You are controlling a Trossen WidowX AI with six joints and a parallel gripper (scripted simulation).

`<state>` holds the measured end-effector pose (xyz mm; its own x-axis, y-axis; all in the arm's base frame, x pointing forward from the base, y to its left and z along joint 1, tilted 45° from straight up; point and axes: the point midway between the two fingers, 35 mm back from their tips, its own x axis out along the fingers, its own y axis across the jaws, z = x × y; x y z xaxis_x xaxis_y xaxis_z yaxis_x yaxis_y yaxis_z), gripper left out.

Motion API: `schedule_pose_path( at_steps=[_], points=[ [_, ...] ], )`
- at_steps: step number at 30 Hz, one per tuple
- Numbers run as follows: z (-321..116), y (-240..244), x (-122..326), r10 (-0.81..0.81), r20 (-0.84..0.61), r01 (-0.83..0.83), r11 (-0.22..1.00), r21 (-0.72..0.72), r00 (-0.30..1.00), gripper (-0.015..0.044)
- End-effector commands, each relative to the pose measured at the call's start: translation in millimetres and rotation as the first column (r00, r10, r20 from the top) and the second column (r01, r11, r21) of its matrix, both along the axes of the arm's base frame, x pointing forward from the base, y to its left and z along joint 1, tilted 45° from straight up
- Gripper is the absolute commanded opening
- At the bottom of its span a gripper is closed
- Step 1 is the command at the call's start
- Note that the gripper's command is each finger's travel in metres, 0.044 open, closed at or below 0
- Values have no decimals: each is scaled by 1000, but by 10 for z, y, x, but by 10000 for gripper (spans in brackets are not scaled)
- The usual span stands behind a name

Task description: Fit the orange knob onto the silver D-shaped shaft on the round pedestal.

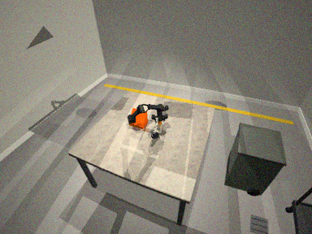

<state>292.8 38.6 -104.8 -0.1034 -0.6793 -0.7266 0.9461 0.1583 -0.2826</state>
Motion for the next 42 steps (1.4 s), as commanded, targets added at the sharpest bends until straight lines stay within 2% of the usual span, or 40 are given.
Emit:
schedule_pose_path(
  at_steps=[1, 3, 13, 20, 25, 42],
  points=[
    [-48, -68, -29, 4, -8, -4, 1000, -8, 1000, 440],
    [-54, -75, -31, 4, -8, -4, 1000, -8, 1000, 440],
    [-54, -75, -31, 4, -8, -4, 1000, -8, 1000, 177],
    [-54, -75, -31, 4, -8, -4, 1000, -8, 1000, 131],
    [34, 32, 15, 5, -8, -5, 1000, -5, 1000, 0],
    [779, 756, 137, 5, -9, -5, 1000, 0, 1000, 0]
  ],
)
